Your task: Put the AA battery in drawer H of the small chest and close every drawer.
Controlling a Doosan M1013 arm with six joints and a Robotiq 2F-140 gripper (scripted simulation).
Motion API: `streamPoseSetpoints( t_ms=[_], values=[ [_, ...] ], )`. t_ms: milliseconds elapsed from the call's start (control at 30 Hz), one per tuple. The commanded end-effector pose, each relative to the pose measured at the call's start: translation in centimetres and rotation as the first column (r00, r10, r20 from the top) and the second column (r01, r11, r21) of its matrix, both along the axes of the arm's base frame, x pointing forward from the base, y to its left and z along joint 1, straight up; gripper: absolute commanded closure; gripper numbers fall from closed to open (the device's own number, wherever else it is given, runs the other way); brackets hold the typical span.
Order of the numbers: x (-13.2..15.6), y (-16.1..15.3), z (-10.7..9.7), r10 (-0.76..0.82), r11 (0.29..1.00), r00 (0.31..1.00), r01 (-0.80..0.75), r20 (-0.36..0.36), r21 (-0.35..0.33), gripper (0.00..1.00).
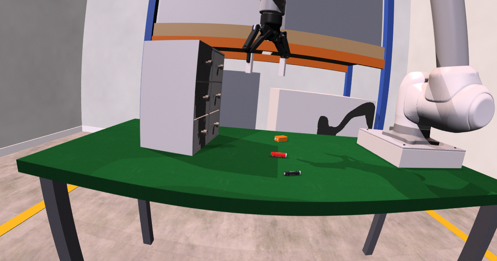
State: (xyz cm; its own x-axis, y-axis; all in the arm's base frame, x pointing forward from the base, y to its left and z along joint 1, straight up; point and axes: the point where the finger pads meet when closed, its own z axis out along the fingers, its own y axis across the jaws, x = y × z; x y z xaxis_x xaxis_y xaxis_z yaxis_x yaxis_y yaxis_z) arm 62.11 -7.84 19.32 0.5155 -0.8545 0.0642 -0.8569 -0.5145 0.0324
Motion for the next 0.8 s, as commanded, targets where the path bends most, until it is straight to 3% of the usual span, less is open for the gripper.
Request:
streamPoseSetpoints(
  t_ms=[0, 33, 167, 367, 767],
  values=[
    [0.09, 0.03, -0.23, 0.177, 0.984, 0.984, -0.177, -0.004, 0.022, 0.00],
    [0.10, 0.03, -0.25, 0.320, 0.947, 0.947, -0.319, -0.009, 0.025, 0.00],
    [0.10, 0.03, -0.26, 0.482, 0.876, 0.876, -0.482, -0.013, 0.033, 0.00],
    [0.13, 0.02, -0.29, 0.713, 0.700, 0.701, -0.712, -0.003, 0.063, 0.00],
    [0.39, -0.03, -0.55, 0.726, 0.687, 0.688, -0.726, 0.018, 0.035, 0.00]
  ],
)
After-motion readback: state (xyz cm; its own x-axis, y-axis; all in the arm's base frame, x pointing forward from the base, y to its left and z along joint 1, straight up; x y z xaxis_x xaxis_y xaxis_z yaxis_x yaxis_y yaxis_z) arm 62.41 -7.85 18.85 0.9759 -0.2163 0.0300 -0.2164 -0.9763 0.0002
